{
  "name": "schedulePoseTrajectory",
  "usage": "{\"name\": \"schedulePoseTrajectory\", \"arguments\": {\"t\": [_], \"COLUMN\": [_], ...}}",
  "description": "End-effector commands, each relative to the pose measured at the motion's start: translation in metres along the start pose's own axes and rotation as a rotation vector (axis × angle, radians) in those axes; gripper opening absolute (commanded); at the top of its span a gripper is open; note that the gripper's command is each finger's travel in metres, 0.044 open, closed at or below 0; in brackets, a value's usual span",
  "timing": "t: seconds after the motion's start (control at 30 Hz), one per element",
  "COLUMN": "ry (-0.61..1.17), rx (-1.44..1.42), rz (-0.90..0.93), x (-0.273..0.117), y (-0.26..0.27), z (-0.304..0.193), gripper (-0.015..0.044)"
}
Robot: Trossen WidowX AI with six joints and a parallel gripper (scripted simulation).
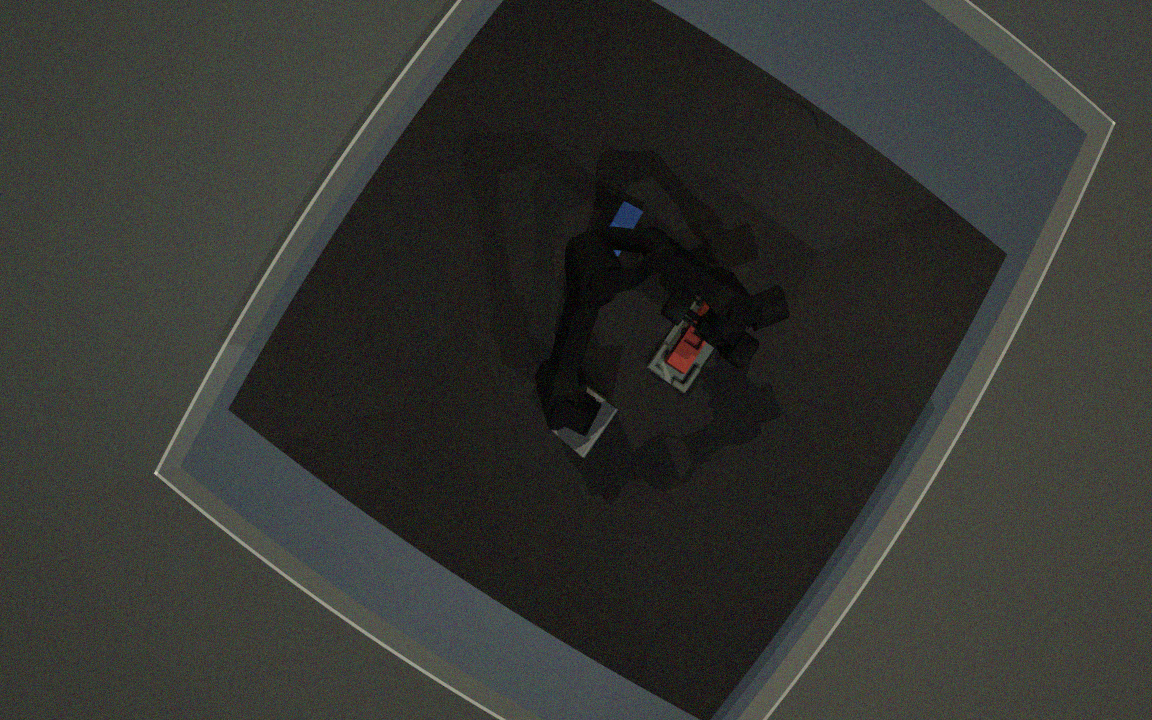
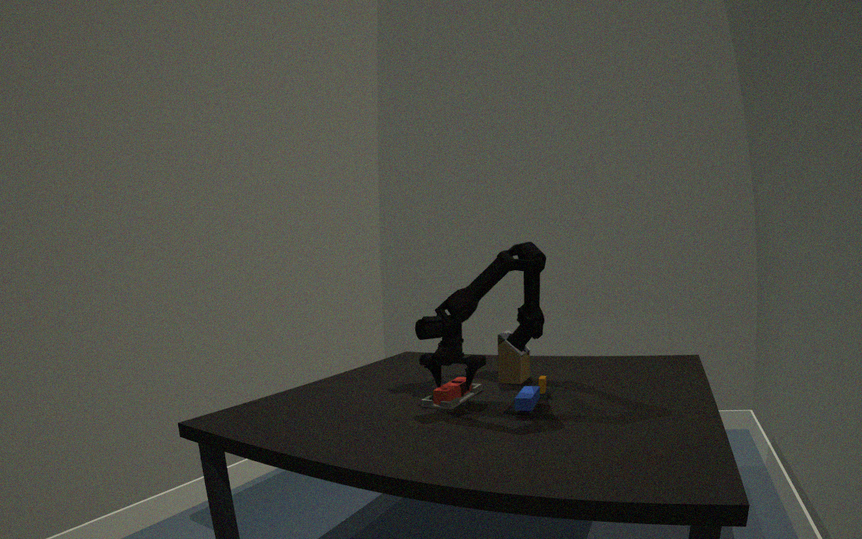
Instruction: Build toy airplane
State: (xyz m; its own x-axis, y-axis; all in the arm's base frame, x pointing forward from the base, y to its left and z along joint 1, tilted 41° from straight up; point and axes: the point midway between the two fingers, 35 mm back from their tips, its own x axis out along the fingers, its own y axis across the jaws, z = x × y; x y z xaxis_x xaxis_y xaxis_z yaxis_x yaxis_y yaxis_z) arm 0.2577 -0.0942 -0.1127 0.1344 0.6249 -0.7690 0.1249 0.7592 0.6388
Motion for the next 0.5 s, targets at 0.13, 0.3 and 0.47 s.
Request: {"name": "schedulePoseTrajectory", "arguments": {"t": [0.13, 0.3, 0.47], "ry": [-0.001, 0.000, 0.000], "rx": [0.003, 0.006, 0.006], "rz": [-0.003, 0.001, 0.001], "x": [-0.043, -0.106, -0.107], "y": [-0.003, -0.002, -0.004], "z": [0.004, 0.000, 0.002], "gripper": [0.0440, 0.0440, 0.0440]}}
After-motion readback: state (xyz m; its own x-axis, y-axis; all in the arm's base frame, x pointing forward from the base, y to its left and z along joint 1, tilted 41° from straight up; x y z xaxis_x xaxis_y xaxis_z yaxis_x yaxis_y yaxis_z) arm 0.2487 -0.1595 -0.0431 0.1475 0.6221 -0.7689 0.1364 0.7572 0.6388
